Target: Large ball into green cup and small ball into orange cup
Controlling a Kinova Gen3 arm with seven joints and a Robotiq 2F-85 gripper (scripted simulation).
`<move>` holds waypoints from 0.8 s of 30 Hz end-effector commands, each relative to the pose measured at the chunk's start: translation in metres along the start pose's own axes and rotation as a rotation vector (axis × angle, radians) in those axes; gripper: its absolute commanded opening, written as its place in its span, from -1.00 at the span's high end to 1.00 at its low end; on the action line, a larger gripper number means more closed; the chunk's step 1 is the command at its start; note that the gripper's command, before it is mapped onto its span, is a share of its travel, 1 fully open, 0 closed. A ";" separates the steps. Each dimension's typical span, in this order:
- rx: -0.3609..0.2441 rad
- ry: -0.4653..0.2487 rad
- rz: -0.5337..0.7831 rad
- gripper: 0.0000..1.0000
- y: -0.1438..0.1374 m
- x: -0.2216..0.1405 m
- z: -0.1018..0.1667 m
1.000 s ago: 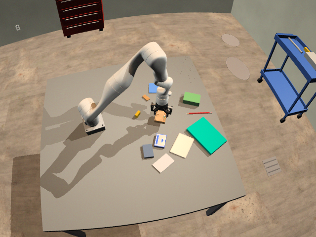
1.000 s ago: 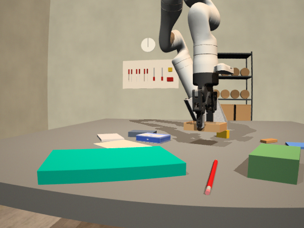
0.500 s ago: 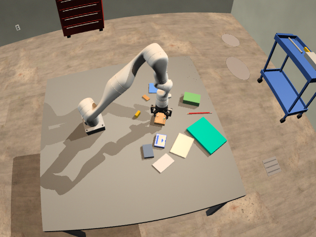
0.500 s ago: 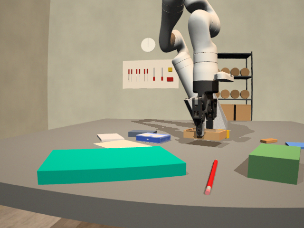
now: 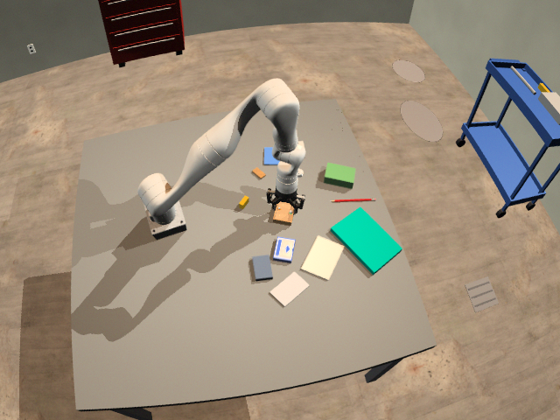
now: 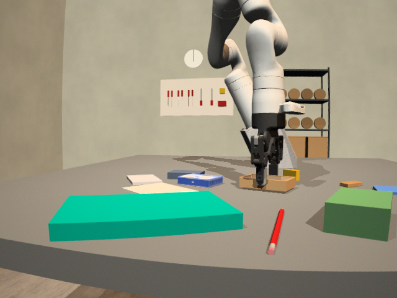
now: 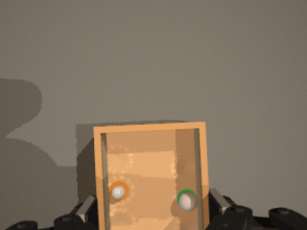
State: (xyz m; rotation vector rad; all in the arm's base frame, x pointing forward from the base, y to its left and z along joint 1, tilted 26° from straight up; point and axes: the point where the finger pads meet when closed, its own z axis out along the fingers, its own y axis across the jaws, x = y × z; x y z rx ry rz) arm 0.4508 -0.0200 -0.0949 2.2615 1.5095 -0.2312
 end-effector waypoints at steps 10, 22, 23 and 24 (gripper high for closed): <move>0.001 -0.001 -0.001 -0.45 0.000 0.000 0.004; 0.001 -0.001 -0.001 -0.45 0.000 0.000 0.004; 0.001 -0.001 -0.001 -0.45 0.000 0.000 0.004; 0.001 -0.001 -0.001 -0.45 0.000 0.000 0.004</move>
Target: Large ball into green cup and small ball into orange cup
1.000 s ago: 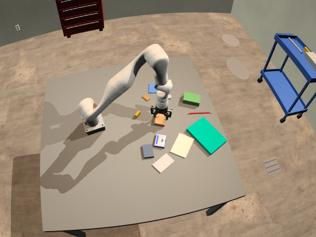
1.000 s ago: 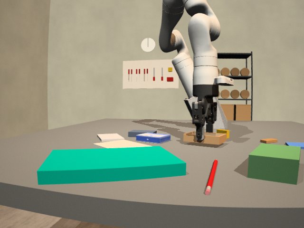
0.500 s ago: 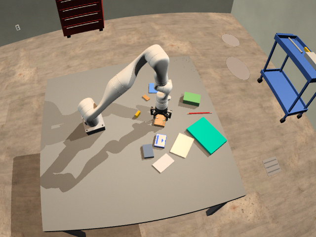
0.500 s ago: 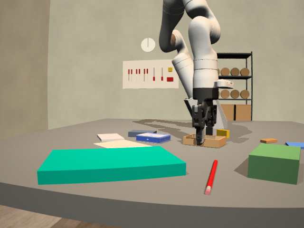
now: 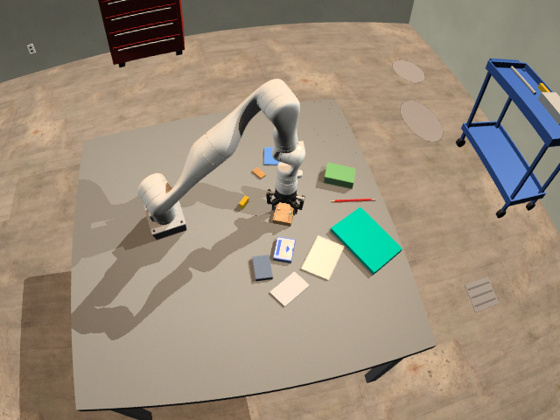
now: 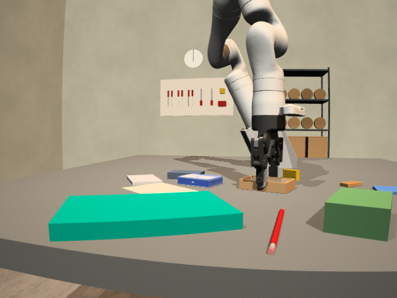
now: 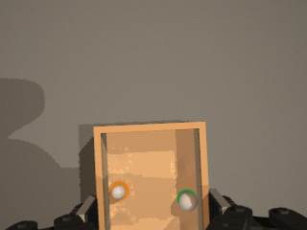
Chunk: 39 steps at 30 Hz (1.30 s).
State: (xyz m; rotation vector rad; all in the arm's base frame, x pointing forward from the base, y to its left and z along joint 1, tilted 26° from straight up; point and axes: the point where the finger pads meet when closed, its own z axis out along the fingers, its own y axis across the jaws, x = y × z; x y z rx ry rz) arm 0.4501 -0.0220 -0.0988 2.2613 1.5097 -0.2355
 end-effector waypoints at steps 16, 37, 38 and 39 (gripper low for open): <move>-0.001 0.001 0.000 -0.45 0.000 0.001 -0.001; -0.001 0.001 0.000 -0.87 0.000 0.001 -0.001; -0.001 0.001 0.000 -0.87 0.000 0.001 -0.001; -0.001 0.001 0.000 -0.87 0.000 0.001 -0.001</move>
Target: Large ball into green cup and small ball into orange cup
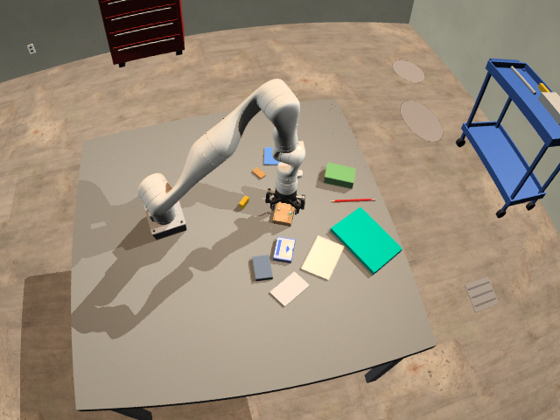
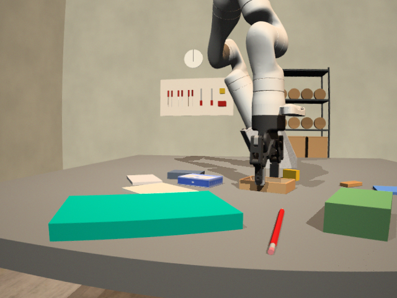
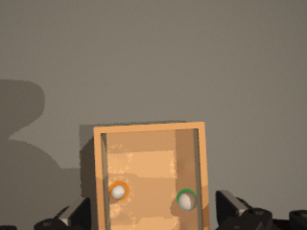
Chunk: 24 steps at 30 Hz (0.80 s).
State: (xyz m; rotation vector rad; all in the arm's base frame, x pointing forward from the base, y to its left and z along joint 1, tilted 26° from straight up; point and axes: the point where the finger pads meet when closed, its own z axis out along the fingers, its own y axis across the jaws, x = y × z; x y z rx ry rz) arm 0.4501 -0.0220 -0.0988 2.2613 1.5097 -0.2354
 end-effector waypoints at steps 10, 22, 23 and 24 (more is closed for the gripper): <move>-0.001 0.001 0.000 -0.87 0.000 0.001 -0.001; -0.001 0.001 0.000 -0.87 0.000 0.001 -0.004; -0.001 0.001 0.000 -0.87 0.000 0.001 -0.006; -0.001 0.001 0.000 -0.87 0.000 0.001 -0.007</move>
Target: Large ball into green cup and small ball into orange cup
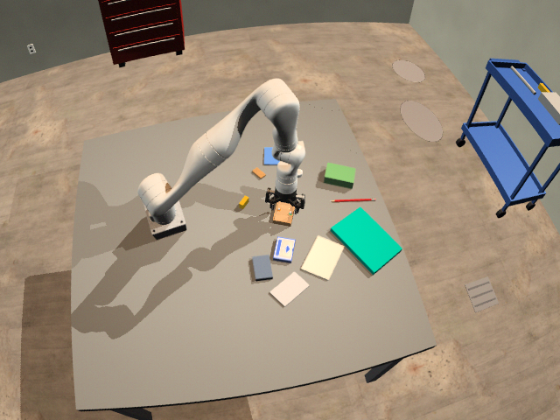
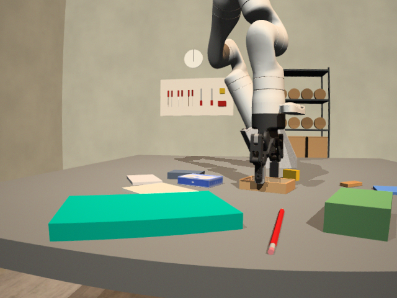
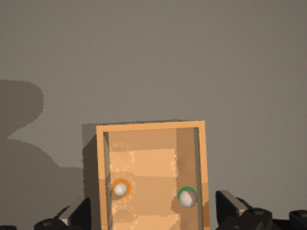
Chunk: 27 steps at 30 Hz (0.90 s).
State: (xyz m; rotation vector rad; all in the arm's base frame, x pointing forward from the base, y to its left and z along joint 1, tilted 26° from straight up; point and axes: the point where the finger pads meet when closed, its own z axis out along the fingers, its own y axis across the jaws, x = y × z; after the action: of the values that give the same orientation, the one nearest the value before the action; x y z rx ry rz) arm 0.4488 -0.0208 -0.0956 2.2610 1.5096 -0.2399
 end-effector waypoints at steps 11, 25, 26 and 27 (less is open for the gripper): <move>-0.003 0.004 0.001 -0.87 0.001 0.001 -0.034; -0.003 0.004 0.001 -0.87 0.001 0.001 -0.068; -0.003 0.004 0.001 -0.87 0.001 0.001 -0.070; -0.003 0.004 0.001 -0.87 0.001 0.001 -0.071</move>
State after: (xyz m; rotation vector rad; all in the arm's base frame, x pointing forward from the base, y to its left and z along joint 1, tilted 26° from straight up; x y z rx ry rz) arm 0.4408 0.0056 -0.0381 2.2606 1.5094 -0.2517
